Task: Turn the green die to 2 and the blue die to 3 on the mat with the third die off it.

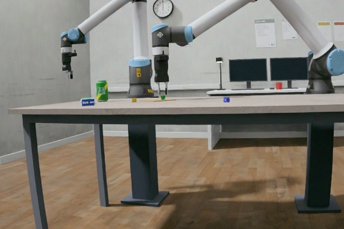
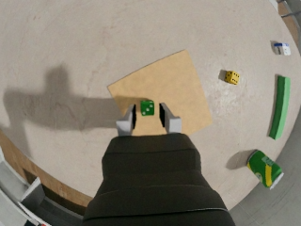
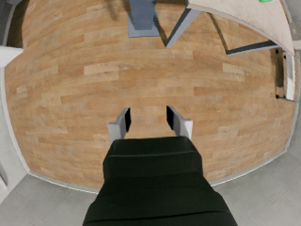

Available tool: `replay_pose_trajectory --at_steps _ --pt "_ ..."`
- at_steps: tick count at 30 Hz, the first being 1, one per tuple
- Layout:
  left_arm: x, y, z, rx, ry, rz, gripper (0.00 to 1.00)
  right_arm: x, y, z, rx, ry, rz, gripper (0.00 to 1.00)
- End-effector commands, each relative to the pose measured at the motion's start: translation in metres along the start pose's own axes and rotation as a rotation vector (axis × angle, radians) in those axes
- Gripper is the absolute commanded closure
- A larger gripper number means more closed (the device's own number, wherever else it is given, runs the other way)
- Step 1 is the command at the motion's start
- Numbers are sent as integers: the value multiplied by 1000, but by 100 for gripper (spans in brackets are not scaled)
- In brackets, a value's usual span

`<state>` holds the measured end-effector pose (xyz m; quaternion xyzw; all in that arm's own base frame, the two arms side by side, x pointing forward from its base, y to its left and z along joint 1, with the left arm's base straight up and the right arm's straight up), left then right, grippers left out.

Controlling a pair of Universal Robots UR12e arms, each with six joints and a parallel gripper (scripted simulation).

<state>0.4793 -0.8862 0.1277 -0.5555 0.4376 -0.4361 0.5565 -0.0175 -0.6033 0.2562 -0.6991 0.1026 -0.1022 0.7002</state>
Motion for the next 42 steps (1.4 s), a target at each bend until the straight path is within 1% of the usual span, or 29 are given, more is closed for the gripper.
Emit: replay_pose_trajectory --at_steps 1,7,10,13,19,21,24,27,33,35,36,38,40,42 --pt "1 -2 0 0 0 -3 30 0 -1 0 -2 0 -1 0" --pt "1 -2 0 0 0 -3 30 0 -1 0 -2 0 -1 0" --pt "1 -5 0 0 0 -3 30 0 -1 0 -2 0 -1 0" --pt "1 -13 0 0 0 -3 30 0 -1 0 -2 0 -1 0" --pt "1 -36 0 0 0 -3 30 0 -1 0 -2 0 -1 0" --pt "1 -36 0 0 0 -3 30 0 -1 0 -2 0 -1 0" --pt "1 -46 0 0 0 -3 30 0 -1 0 -2 0 -1 0" --pt "1 -52 0 0 0 -3 30 0 -1 0 -2 0 -1 0" --pt "0 -53 0 -1 0 -3 30 0 -1 0 -2 0 -1 0" --pt "0 -53 1 -11 0 -5 30 0 -1 0 -2 0 -1 0" --pt "0 -53 2 -21 0 -6 30 0 -1 0 -2 0 -1 0" --pt "0 -53 2 -21 0 -6 30 0 -1 0 -2 0 -1 0" --pt "-1 -52 5 -48 -1 -12 30 0 -1 0 -2 0 -1 0" --pt "-2 -51 8 -85 -1 -21 30 0 -1 0 -2 0 -1 0"
Point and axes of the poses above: on each arm, the point where the finger pads meet when closed, its own y axis out along the fingers, its own x axis across the jaws, z = x × y, the point moved 8 cm from there along -y, back along the fingers, and after that the axes turned 15 degrees about y, right-handed, at the moved point
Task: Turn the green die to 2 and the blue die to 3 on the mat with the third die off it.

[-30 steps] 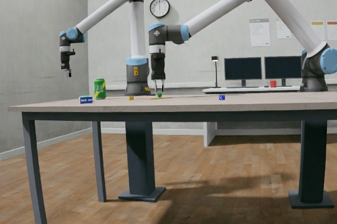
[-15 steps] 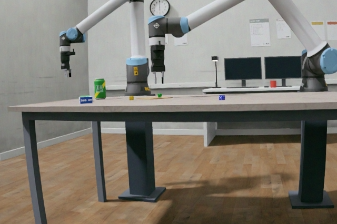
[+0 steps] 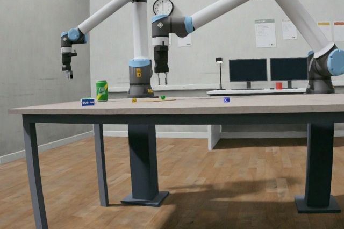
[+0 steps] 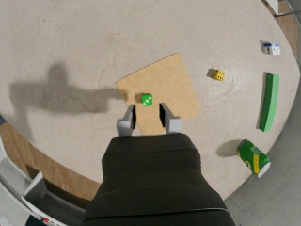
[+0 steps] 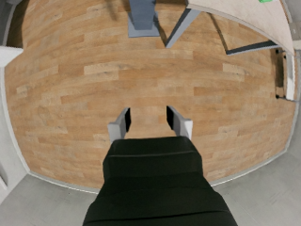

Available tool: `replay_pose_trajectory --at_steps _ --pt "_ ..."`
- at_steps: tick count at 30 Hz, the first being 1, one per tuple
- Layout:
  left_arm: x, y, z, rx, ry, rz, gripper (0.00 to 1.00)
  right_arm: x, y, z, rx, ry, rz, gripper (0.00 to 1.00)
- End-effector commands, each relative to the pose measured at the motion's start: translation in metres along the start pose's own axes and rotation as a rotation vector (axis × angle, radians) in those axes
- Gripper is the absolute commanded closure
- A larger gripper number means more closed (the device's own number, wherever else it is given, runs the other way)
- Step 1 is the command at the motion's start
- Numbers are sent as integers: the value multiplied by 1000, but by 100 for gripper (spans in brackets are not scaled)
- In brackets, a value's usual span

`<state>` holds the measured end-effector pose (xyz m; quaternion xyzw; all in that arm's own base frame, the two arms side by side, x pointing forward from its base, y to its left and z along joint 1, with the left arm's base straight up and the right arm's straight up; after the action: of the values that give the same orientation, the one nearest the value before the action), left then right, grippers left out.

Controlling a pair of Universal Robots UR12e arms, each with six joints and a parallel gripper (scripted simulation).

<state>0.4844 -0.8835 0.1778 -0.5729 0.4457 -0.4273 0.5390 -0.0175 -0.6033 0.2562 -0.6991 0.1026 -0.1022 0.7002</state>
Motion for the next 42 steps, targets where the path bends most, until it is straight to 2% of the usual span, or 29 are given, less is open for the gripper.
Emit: replay_pose_trajectory --at_steps 1,5,8,11,17,19,21,23,28,30,33,35,37,42 --pt "-1 0 4 -52 0 -14 30 0 -1 0 -2 0 -1 0" --pt "-3 0 12 -135 0 -37 30 0 -1 0 -2 0 -1 0" --pt "-4 -1 17 -179 1 -51 30 0 -1 0 -2 0 -1 0" --pt "-4 -1 19 -197 1 -58 30 0 -1 0 -2 0 -1 0" --pt "-4 -1 19 -201 1 -59 30 0 -1 0 -2 0 -1 0" --pt "-5 0 20 -211 1 -61 30 0 -1 0 -2 0 -1 0" --pt "-5 1 22 -232 2 -65 30 0 -1 0 -2 0 -1 0" --pt "-6 2 24 -265 2 -72 30 0 -1 0 -2 0 -1 0" --pt "-9 6 34 -369 2 -99 30 0 -1 0 -2 0 -1 0" --pt "-9 6 34 -369 2 -99 30 0 -1 0 -2 0 -1 0" --pt "-10 7 39 -420 2 -115 30 0 -1 0 -2 0 -1 0" --pt "-10 7 41 -441 2 -122 30 0 -1 0 -2 0 -1 0" --pt "-11 7 42 -450 2 -125 30 0 -1 0 -2 0 -1 0" --pt "-11 8 42 -457 2 -127 30 0 -1 0 -2 0 -1 0"
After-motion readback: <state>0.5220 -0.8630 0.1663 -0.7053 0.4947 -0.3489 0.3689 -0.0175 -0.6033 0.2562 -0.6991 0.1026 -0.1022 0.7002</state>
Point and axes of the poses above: on each arm, the point where the finger pads meet when closed, its own y axis out along the fingers, its own x axis across the jaws, z = x × y, the point moved 8 cm from there along -y, back along the fingers, and after that the axes turned 15 degrees about y, right-handed, at the moved point
